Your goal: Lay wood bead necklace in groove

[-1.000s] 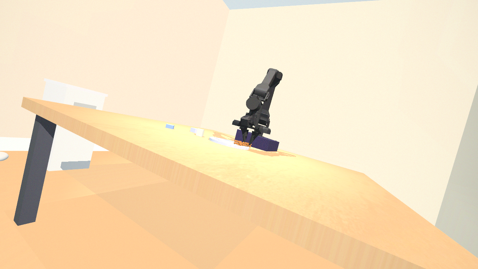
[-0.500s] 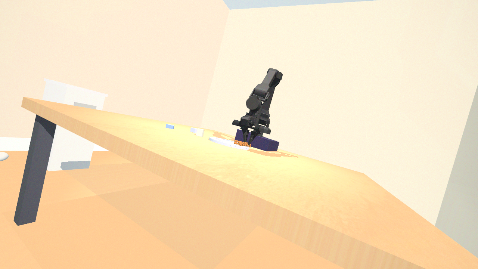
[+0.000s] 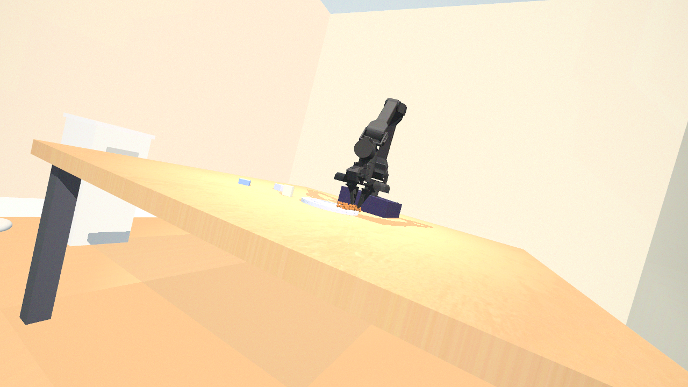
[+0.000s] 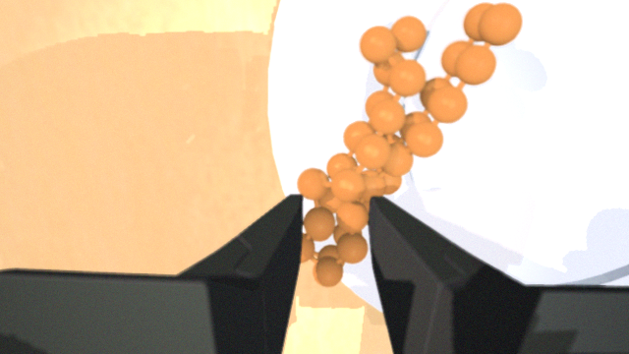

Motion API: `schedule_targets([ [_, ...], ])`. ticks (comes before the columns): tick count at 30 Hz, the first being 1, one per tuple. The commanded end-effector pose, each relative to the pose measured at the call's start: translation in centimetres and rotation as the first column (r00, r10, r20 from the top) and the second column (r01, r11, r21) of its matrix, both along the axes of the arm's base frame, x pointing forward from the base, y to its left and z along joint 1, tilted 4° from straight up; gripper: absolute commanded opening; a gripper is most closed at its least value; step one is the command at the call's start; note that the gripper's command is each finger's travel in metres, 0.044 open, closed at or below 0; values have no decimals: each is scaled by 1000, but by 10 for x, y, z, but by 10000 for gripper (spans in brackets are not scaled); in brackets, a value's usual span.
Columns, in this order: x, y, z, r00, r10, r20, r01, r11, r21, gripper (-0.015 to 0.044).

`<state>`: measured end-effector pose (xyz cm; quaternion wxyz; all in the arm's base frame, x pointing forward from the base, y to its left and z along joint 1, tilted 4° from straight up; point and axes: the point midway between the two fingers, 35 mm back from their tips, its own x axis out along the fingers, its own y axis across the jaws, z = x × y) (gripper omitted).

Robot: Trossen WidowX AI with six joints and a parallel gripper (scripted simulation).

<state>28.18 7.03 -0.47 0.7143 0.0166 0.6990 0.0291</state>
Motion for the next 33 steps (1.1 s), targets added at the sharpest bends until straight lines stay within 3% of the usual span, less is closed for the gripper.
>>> schedule_targets([
  [1,0,0,0,1000,0,1,0,1000,3,0],
  [9,0,0,0,1000,0,1,0,1000,3,0],
  [26,0,0,6,1000,0,0,0,1000,6,440],
  [33,0,0,6,1000,0,0,0,1000,6,440],
])
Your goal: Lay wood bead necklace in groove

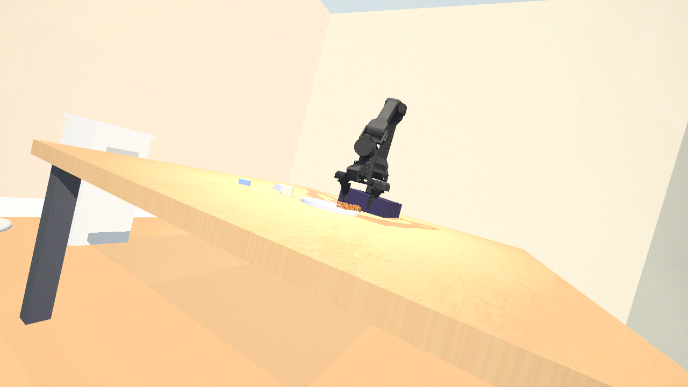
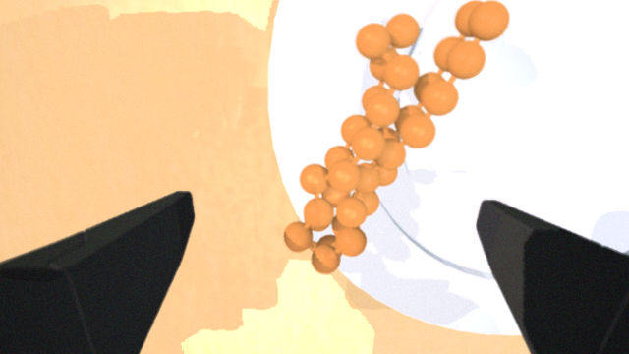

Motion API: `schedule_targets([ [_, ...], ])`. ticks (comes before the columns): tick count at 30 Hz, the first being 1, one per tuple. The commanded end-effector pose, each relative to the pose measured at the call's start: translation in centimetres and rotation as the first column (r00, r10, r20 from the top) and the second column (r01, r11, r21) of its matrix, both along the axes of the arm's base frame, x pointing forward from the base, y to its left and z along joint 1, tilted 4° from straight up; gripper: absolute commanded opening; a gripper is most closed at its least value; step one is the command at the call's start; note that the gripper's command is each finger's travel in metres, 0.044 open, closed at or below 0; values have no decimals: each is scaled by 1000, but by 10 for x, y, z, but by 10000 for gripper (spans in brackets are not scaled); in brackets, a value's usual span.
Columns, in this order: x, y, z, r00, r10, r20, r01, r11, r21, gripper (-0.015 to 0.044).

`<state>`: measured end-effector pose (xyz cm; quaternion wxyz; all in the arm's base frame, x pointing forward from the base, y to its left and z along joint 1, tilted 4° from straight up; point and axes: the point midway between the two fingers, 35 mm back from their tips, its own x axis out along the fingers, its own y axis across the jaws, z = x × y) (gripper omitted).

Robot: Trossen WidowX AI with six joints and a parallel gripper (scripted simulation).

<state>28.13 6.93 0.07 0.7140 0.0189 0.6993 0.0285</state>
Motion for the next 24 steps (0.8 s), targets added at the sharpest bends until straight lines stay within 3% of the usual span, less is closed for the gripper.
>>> schedule_targets([
  [1,0,1,1,1000,4,1,-4,1000,3,440],
  [16,0,1,1,1000,4,1,-4,1000,3,440],
  [17,0,1,1,1000,-11,0,11,1000,4,414],
  [20,2,2,6,976,-219,-15,220,976,6,380],
  [24,3,3,16,828,-559,-42,560,829,4,380],
])
